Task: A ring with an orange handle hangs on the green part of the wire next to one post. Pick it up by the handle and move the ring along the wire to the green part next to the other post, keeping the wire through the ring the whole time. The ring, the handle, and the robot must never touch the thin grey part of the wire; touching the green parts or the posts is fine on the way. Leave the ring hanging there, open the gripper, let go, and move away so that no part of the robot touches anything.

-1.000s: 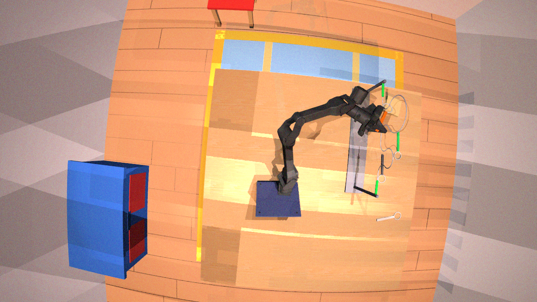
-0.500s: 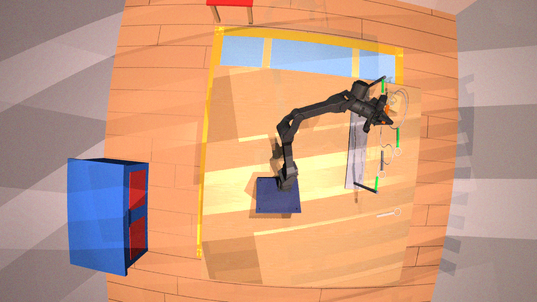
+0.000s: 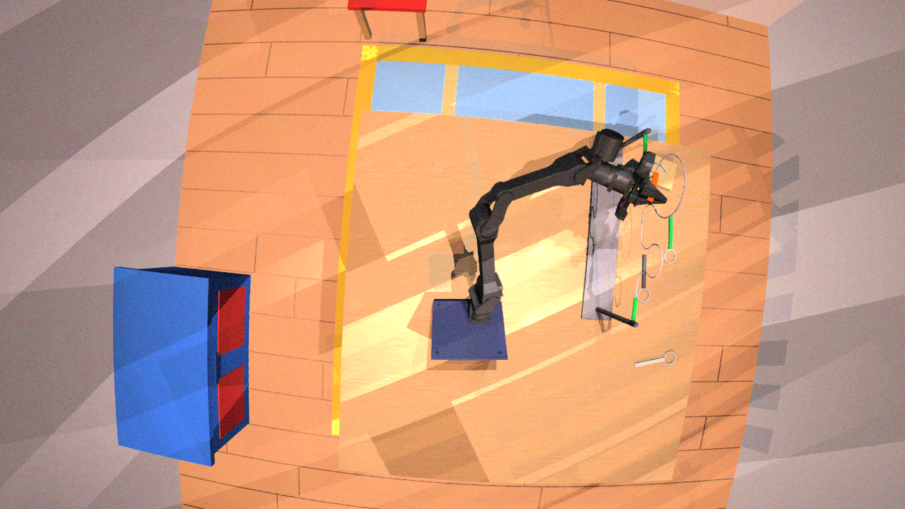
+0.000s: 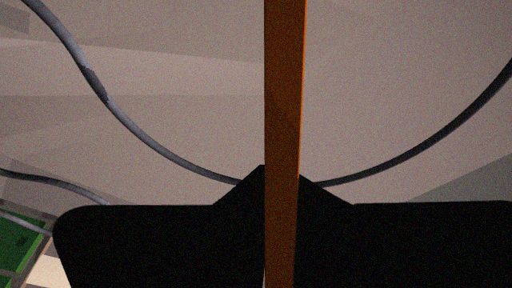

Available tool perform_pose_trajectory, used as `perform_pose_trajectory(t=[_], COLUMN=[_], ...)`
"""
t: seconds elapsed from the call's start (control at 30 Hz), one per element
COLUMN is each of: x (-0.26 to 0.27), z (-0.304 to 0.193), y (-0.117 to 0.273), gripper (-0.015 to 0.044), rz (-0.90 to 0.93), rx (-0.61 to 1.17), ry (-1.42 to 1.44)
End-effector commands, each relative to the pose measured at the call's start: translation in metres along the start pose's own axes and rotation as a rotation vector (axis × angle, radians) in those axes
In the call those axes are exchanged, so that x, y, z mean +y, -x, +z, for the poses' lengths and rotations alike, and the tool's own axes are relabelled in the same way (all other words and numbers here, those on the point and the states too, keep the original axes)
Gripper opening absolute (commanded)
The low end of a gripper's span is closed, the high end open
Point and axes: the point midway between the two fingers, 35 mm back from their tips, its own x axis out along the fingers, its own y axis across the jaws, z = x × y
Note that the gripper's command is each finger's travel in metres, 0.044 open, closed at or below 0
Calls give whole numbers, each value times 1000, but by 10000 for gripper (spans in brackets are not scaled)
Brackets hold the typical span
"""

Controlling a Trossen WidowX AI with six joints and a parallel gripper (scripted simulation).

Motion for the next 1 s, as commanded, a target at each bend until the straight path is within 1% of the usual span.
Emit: perform_pose_trajectory(t=[0.0,0.97], x=[-4,2], z=[1,2], y=[0,1], gripper=[-150,-150], rz=[3,140], rx=[-2,-6], ry=[-13,-289])
